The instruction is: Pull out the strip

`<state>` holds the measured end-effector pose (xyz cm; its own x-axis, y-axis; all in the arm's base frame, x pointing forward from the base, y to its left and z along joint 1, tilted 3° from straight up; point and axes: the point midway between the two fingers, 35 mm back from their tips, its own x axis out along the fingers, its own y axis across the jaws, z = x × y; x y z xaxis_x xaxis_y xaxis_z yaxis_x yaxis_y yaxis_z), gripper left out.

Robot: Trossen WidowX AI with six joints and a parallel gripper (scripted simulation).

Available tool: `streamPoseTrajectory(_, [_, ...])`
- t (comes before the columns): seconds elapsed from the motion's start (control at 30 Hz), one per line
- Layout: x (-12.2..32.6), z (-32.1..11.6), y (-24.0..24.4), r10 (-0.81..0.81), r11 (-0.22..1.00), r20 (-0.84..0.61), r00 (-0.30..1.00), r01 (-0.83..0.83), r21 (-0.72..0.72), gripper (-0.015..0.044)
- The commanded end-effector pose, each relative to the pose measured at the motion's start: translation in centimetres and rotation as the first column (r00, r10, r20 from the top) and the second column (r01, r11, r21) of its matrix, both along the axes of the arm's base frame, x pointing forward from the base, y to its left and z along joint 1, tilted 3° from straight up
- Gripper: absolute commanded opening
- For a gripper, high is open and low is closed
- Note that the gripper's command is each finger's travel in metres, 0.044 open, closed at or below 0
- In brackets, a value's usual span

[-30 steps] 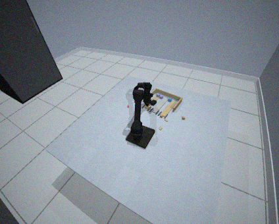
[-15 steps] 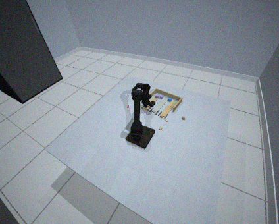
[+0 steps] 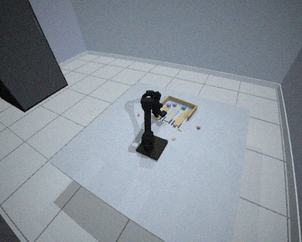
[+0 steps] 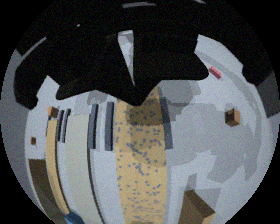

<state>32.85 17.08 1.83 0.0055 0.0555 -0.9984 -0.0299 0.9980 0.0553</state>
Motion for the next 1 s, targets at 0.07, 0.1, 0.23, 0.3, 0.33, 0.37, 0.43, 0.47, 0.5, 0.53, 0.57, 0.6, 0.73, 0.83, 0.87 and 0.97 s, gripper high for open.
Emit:
streamPoseTrajectory(0.07, [-1.5,-0.5,-0.1,0.000,1.000,-0.020,1.000,0.000,-0.007,0.0000])
streamPoseTrajectory(0.1, [-1.6,-0.5,-0.1,0.000,1.000,-0.020,1.000,0.000,-0.007,0.0000])
streamPoseTrajectory(0.23, [-2.3,-0.5,-0.1,0.000,1.000,-0.021,1.000,0.000,-0.007,0.0000])
streamPoseTrajectory(0.3, [-2.6,-0.5,-0.1,0.000,1.000,-0.021,1.000,0.000,-0.007,0.0000])
streamPoseTrajectory(0.33, [-2.7,-0.5,-0.1,0.000,1.000,-0.021,1.000,0.000,-0.007,0.0000])
streamPoseTrajectory(0.37, [-2.9,-0.5,-0.1,0.000,1.000,-0.021,1.000,0.000,-0.007,0.0000])
streamPoseTrajectory(0.43, [-3.2,-0.5,-0.1,0.000,1.000,-0.021,1.000,0.000,-0.007,0.0000])
streamPoseTrajectory(0.47, [-3.3,-0.5,-0.1,0.000,1.000,-0.022,1.000,0.000,-0.007,0.0000])
streamPoseTrajectory(0.5, [-3.5,-0.5,-0.1,0.000,1.000,-0.022,1.000,0.000,-0.007,0.0000])
streamPoseTrajectory(0.53, [-3.6,-0.5,-0.1,0.000,1.000,-0.022,1.000,0.000,-0.007,0.0000])
streamPoseTrajectory(0.57, [-3.8,-0.5,-0.1,0.000,1.000,-0.022,1.000,0.000,-0.007,0.0000])
streamPoseTrajectory(0.6, [-4.0,-0.5,-0.1,0.000,1.000,-0.022,1.000,0.000,-0.007,0.0000])
streamPoseTrajectory(0.73, [-4.6,-0.5,-0.1,0.000,1.000,-0.022,1.000,0.000,-0.007,0.0000])
streamPoseTrajectory(0.83, [-5.0,-0.5,-0.1,0.000,1.000,-0.023,1.000,0.000,-0.007,0.0000])
streamPoseTrajectory(0.87, [-5.2,-0.5,-0.1,0.000,1.000,-0.023,1.000,0.000,-0.007,0.0000])
streamPoseTrajectory(0.97, [-5.6,-0.5,-0.2,0.000,1.000,-0.023,1.000,0.000,-0.007,0.0000])
